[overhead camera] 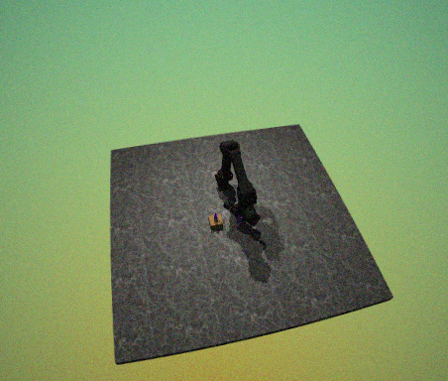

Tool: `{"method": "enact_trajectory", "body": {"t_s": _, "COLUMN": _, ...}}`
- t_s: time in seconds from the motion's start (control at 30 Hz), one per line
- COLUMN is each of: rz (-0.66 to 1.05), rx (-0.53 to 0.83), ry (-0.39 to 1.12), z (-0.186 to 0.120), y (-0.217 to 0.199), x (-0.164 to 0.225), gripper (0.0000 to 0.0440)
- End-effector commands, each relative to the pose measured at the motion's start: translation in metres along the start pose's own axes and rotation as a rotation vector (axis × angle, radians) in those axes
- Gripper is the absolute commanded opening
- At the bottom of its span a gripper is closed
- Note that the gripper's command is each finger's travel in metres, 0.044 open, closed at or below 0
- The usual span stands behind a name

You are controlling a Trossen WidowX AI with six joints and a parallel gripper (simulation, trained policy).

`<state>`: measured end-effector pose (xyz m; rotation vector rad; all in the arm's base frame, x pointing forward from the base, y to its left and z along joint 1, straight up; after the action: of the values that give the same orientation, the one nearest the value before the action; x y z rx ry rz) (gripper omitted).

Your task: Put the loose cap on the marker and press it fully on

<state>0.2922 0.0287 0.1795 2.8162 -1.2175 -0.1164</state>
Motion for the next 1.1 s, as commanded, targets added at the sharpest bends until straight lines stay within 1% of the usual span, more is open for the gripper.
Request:
{"method": "enact_trajectory", "body": {"t_s": 0.0, "rz": -0.003, "rx": 0.022, "ry": 0.023, "z": -0.018, "y": 0.005, "x": 0.003, "gripper": 0.0055}}
{"method": "enact_trajectory", "body": {"t_s": 0.23, "rz": 0.009, "rx": 0.038, "ry": 0.028, "z": -0.041, "y": 0.019, "x": 0.009, "gripper": 0.0056}}
{"method": "enact_trajectory", "body": {"t_s": 0.5, "rz": 0.033, "rx": 0.044, "ry": 0.008, "z": -0.059, "y": 0.044, "x": 0.019, "gripper": 0.0049}}
{"method": "enact_trajectory", "body": {"t_s": 1.07, "rz": 0.122, "rx": 0.044, "ry": -0.013, "z": -0.072, "y": 0.097, "x": 0.044, "gripper": 0.0021}}
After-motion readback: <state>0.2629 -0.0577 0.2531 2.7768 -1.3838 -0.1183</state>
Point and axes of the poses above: the point midway between the two fingers, 35 mm back from their tips, its own z axis out along the fingers, its own y axis across the jaws, x = y × z, the point moved 9 cm from there along -z, back along the fingers, and after that the axes turned 1 degree about -z, right-handed, at the moved point
